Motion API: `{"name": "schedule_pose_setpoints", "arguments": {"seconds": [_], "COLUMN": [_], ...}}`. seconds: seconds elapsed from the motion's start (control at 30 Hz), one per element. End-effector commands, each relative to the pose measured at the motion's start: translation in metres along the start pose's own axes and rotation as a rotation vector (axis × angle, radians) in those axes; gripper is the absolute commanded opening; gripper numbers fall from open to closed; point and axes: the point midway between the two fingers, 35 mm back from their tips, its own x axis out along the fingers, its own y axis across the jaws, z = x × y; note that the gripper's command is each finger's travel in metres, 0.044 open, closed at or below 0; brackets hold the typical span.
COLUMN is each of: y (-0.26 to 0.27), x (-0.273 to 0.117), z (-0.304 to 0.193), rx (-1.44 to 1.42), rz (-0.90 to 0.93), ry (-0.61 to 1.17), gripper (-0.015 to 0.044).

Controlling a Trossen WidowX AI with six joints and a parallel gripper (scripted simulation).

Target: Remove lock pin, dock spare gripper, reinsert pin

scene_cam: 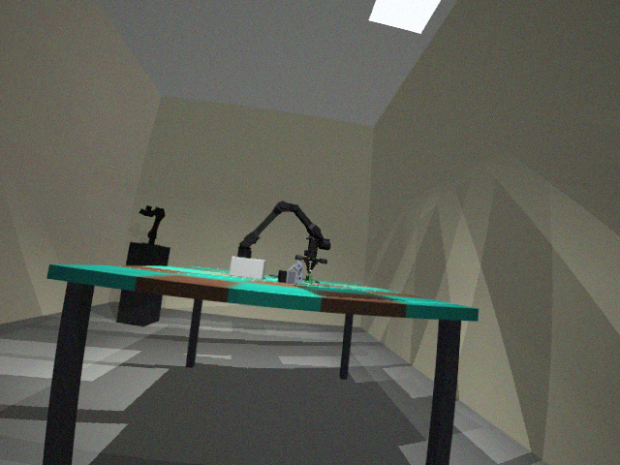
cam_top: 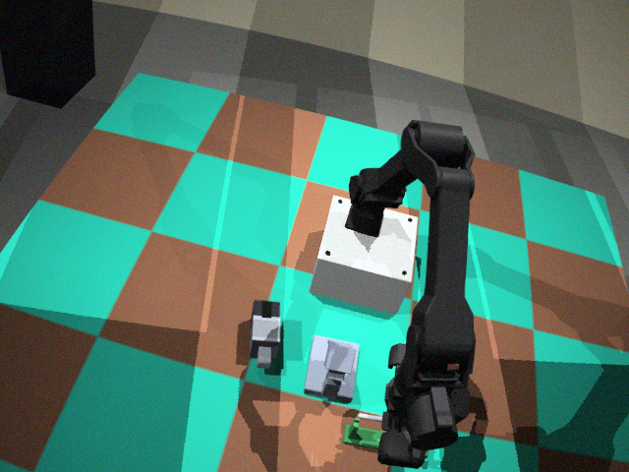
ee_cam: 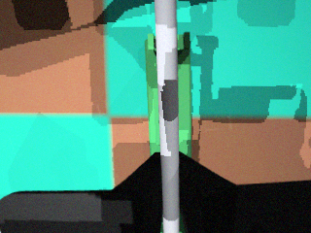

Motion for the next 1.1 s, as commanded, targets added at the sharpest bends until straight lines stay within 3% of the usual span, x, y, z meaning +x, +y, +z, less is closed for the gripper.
{"name": "schedule_pose_setpoints", "arguments": {"seconds": [0.0, 1.07], "y": [-0.001, -0.003], "x": [-0.005, 0.028], "z": [-0.01, -0.024], "rx": [-0.004, -0.005], "rz": [-0.001, -0.017], "ry": [0.001, -0.002], "gripper": [0.0, 0.0]}}
